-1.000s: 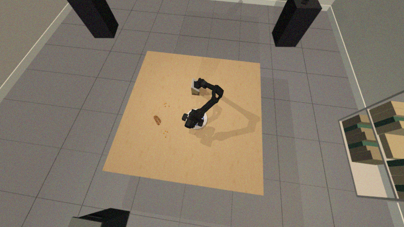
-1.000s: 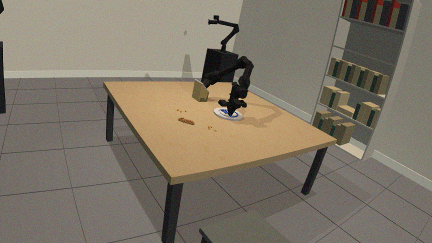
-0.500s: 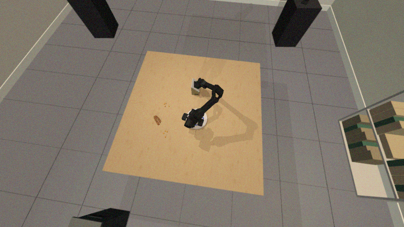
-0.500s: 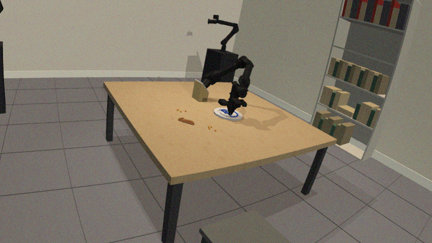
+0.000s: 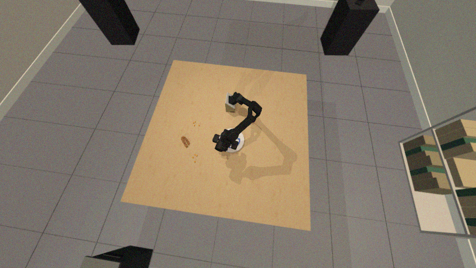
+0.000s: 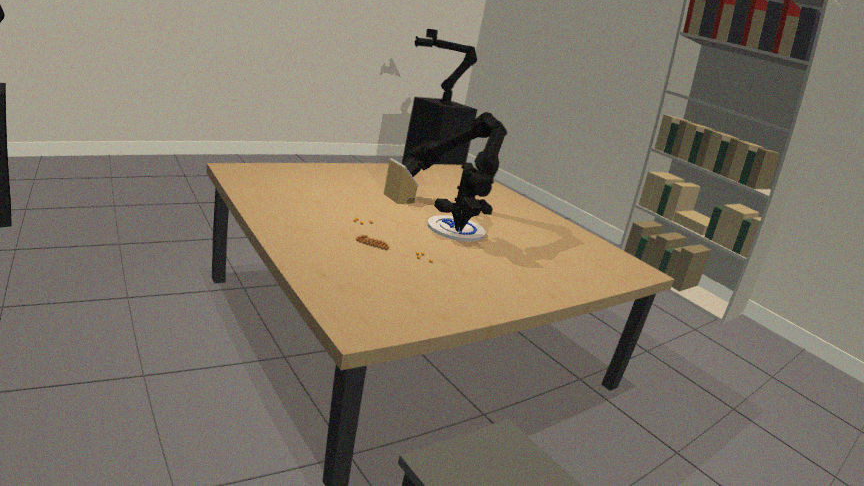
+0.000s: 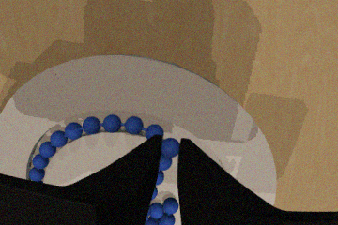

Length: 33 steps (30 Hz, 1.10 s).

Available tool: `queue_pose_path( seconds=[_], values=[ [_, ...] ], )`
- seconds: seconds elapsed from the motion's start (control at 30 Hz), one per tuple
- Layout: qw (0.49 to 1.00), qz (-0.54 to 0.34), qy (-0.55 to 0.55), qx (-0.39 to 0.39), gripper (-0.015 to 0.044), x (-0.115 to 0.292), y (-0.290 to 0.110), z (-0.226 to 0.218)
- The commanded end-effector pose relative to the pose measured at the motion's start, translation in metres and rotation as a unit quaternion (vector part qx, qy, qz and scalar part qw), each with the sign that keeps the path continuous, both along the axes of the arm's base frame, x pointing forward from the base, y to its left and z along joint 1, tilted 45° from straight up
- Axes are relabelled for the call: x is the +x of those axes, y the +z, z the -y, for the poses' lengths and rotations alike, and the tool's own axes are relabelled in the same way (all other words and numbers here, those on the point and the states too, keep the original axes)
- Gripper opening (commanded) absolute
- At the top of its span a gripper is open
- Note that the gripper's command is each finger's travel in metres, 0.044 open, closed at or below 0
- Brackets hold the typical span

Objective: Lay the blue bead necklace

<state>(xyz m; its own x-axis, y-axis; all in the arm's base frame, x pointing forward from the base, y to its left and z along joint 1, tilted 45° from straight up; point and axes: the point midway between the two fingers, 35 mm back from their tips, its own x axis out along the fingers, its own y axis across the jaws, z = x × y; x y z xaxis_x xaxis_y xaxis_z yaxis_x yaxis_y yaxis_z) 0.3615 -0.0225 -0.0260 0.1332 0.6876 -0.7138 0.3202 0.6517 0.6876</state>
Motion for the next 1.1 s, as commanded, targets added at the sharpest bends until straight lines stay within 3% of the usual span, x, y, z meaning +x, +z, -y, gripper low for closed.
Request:
queue_pose_path(
  seconds=[0.0, 0.1, 0.67, 1.07],
  values=[
    [1.0, 0.002, 0.001, -0.002, 0.0, 0.0016, -0.0032, -0.0021],
    [1.0, 0.002, 0.001, -0.002, 0.0, 0.0019, -0.0049, -0.0038],
    [1.0, 0.001, 0.0, -0.001, 0.044, 0.0011, -0.0014, -0.0009],
    [1.0, 0.002, 0.001, -0.002, 0.044, 0.0006, 0.001, 0.0014]
  ],
)
